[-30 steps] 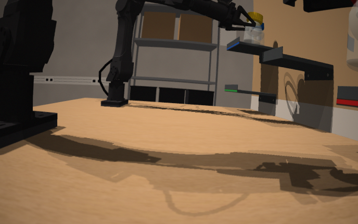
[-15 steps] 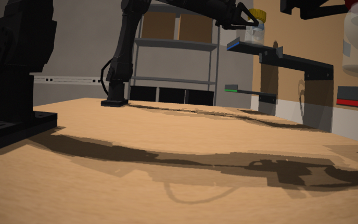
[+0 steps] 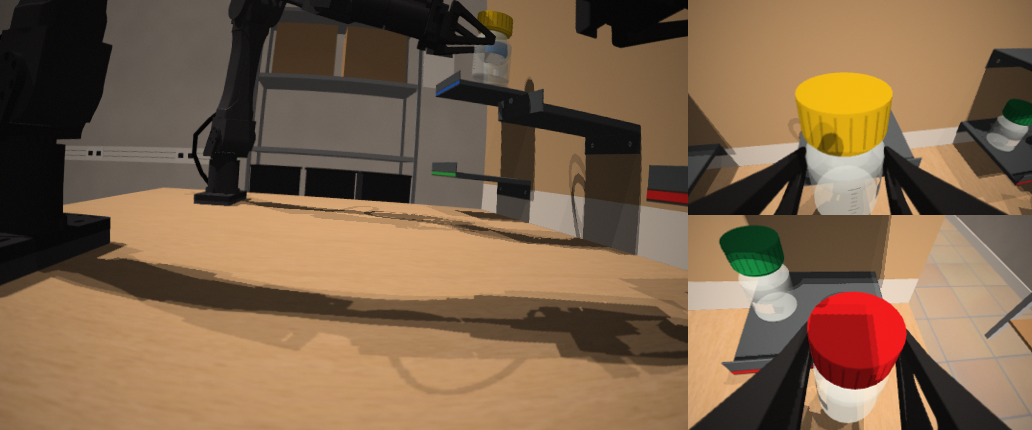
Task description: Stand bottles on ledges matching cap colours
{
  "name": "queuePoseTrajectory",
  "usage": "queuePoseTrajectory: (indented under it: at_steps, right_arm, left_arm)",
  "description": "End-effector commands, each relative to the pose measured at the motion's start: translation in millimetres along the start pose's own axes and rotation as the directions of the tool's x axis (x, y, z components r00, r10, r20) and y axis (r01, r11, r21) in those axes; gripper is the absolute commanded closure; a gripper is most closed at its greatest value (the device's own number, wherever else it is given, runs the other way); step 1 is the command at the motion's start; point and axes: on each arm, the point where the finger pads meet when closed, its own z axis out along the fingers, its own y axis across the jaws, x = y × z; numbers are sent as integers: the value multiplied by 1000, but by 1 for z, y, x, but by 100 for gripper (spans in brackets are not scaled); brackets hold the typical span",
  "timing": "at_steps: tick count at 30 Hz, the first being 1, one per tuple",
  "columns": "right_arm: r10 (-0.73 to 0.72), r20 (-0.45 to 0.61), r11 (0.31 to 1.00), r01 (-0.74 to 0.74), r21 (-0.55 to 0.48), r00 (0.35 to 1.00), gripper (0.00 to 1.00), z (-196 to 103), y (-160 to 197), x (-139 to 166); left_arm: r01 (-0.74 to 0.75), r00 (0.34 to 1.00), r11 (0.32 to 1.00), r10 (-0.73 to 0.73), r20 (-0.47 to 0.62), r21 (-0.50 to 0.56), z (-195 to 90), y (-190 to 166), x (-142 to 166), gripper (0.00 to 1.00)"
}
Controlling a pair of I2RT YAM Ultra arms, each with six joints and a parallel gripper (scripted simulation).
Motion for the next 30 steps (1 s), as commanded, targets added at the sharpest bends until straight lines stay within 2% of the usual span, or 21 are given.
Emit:
queuePoseTrajectory:
  at_steps: [1, 7, 11, 14, 16, 20, 26, 28, 29, 30]
  right_arm:
    - [-14, 80, 1000, 14, 0, 997, 50, 8, 1, -28]
    - [-15, 81, 1000, 15, 0, 997, 50, 8, 1, -28]
    - [-15, 81, 1000, 15, 0, 997, 50, 8, 1, -28]
    - [-15, 81, 1000, 15, 0, 997, 50, 8, 1, -28]
    - [-17, 78, 1000, 17, 1, 997, 50, 5, 0, -27]
    - [-17, 78, 1000, 17, 1, 997, 50, 5, 0, -27]
    - [-17, 78, 1000, 17, 1, 997, 50, 5, 0, -27]
    - [-16, 86, 1000, 15, 3, 996, 50, 7, 1, -41]
    - [-16, 86, 1000, 15, 3, 996, 50, 8, 1, -43]
    - [-16, 86, 1000, 15, 3, 996, 50, 8, 1, -47]
  left_arm:
    - [30, 993, 989, -46, 106, 148, -6, 1, -35, 51]
    - [7, 994, 980, -30, 109, 198, -5, 8, -30, 51]
    - [6, 995, 983, -24, 95, 183, -3, 17, -24, 51]
    - [33, 989, 982, -58, 135, 186, -5, 17, -41, 51]
    - [5, 995, 983, -22, 92, 184, -2, 15, -18, 51]
    - [1, 996, 983, -18, 87, 183, -1, 15, -15, 51]
    - [7, 995, 983, -25, 96, 185, -2, 14, -20, 51]
    - [7, 995, 983, -25, 96, 185, -2, 14, -20, 51]
    - [15, 992, 980, -39, 122, 197, -6, 13, -37, 51]
    - [2, 995, 981, -22, 102, 194, -8, 13, -40, 51]
